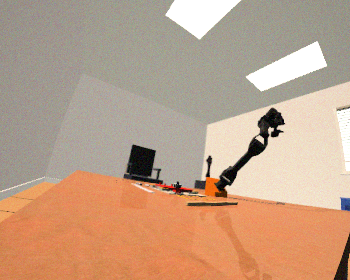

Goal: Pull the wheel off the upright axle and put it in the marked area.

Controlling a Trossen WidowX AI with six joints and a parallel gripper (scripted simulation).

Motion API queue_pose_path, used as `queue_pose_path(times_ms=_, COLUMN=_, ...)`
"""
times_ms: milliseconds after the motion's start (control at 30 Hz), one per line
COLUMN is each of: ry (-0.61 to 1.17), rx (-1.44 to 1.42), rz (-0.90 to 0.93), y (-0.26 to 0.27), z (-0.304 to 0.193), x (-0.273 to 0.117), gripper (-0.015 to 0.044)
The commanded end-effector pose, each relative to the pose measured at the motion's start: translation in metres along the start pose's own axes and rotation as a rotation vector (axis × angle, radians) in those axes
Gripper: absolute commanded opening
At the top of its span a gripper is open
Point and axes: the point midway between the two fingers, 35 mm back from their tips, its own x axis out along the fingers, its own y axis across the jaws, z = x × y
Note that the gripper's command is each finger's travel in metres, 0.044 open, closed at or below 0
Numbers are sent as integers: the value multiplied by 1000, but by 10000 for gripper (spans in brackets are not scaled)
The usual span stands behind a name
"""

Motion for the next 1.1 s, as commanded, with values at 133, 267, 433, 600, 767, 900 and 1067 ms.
queue_pose_path(times_ms=133, ry=241, rx=-81, rz=140, y=26, z=-72, x=-38, gripper=300)
queue_pose_path(times_ms=267, ry=347, rx=-108, rz=202, y=36, z=-101, x=-61, gripper=300)
queue_pose_path(times_ms=433, ry=487, rx=-148, rz=283, y=46, z=-137, x=-96, gripper=300)
queue_pose_path(times_ms=600, ry=631, rx=-191, rz=363, y=53, z=-170, x=-136, gripper=300)
queue_pose_path(times_ms=767, ry=751, rx=-242, rz=439, y=56, z=-193, x=-178, gripper=300)
queue_pose_path(times_ms=900, ry=841, rx=-279, rz=497, y=57, z=-207, x=-211, gripper=300)
queue_pose_path(times_ms=1067, ry=962, rx=-313, rz=569, y=55, z=-224, x=-256, gripper=300)
